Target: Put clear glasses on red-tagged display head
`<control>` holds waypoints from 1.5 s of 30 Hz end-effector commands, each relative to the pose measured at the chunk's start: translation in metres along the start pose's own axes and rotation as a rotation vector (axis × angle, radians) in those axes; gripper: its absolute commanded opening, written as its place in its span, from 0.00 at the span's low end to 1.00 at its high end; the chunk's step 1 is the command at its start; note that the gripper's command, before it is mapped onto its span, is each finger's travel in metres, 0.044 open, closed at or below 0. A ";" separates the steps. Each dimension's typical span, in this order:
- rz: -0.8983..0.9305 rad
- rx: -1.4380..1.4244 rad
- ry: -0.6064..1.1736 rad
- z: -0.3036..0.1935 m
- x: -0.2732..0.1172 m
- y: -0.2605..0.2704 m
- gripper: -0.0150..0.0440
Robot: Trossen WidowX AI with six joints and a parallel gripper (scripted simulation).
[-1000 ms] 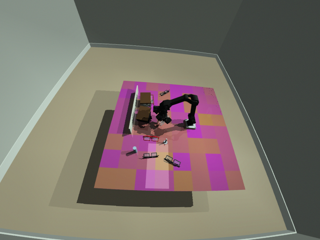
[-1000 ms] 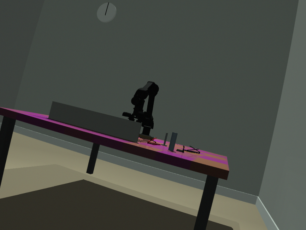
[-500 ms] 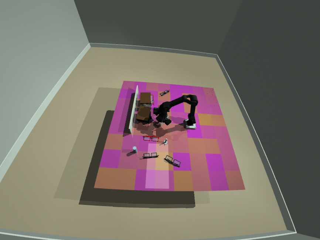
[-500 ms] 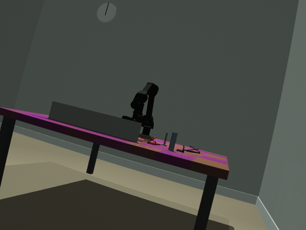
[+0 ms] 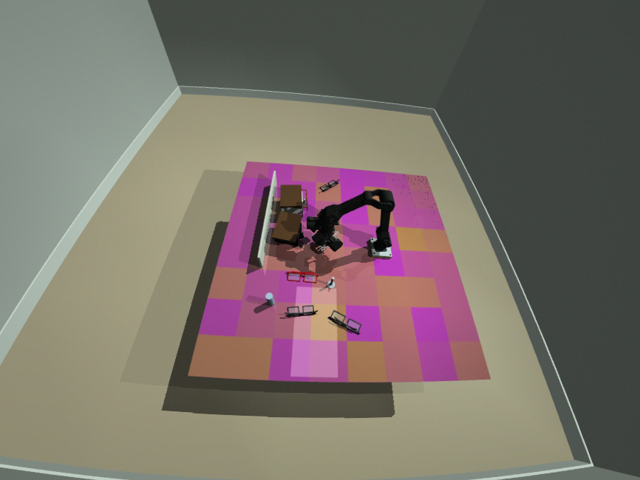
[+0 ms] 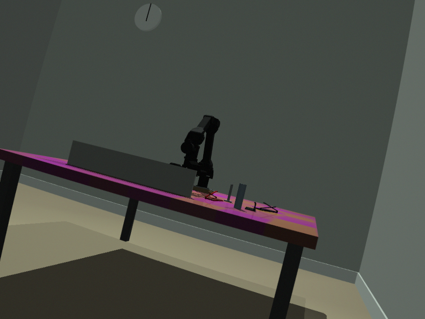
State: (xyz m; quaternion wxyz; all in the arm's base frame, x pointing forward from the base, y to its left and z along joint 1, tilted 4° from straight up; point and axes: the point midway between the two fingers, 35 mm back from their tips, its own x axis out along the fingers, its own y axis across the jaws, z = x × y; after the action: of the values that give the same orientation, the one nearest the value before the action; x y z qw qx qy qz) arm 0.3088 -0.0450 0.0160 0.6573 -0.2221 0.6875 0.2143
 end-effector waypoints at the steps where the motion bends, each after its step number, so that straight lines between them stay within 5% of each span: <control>1: 0.000 0.000 0.000 0.000 0.000 0.000 0.45; 23: 0.000 0.000 0.000 0.000 -0.003 0.000 0.25; 45: 0.001 0.003 -0.004 0.005 -0.102 -0.008 0.25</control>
State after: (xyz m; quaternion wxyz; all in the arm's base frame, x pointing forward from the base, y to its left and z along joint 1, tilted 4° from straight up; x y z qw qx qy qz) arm 0.3203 -0.0458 0.1101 0.6585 -0.2230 0.6860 0.2146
